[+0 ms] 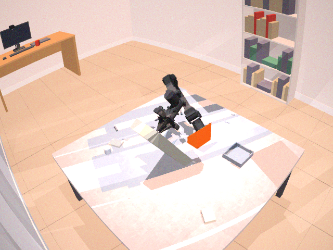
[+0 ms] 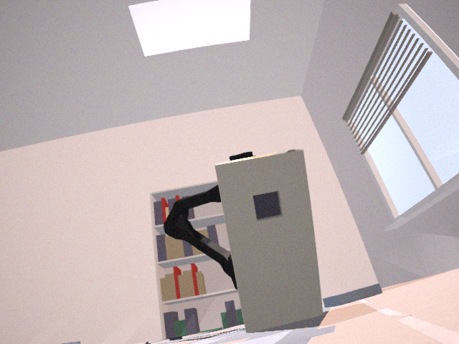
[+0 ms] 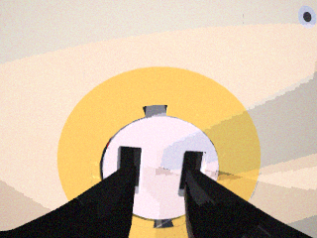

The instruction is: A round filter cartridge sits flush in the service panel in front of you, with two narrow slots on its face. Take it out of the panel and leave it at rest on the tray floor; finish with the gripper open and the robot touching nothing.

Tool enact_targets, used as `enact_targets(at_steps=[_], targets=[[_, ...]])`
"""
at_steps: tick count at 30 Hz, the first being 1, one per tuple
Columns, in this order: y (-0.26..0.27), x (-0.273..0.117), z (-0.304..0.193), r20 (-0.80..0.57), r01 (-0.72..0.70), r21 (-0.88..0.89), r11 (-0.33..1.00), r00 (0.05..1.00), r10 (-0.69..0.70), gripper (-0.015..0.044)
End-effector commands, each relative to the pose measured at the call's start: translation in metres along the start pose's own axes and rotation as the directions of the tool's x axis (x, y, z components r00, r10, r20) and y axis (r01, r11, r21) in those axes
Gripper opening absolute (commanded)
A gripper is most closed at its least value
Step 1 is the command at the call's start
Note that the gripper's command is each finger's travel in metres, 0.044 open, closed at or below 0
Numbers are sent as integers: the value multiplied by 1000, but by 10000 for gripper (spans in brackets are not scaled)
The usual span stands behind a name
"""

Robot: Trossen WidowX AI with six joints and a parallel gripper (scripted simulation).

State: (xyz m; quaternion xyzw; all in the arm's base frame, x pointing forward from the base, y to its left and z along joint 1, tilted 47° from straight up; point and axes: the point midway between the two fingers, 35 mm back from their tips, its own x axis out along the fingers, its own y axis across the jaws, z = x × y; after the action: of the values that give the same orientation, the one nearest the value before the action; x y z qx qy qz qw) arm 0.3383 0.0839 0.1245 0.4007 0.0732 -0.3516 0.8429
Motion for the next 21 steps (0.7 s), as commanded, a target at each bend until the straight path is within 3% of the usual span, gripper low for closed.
enact_targets(at_steps=[1,21], targets=[[0,0,-1,-3,0,-5,1000,1000,0,90],[0,7,-1,-3,-1,-4,1000,1000,1,90]])
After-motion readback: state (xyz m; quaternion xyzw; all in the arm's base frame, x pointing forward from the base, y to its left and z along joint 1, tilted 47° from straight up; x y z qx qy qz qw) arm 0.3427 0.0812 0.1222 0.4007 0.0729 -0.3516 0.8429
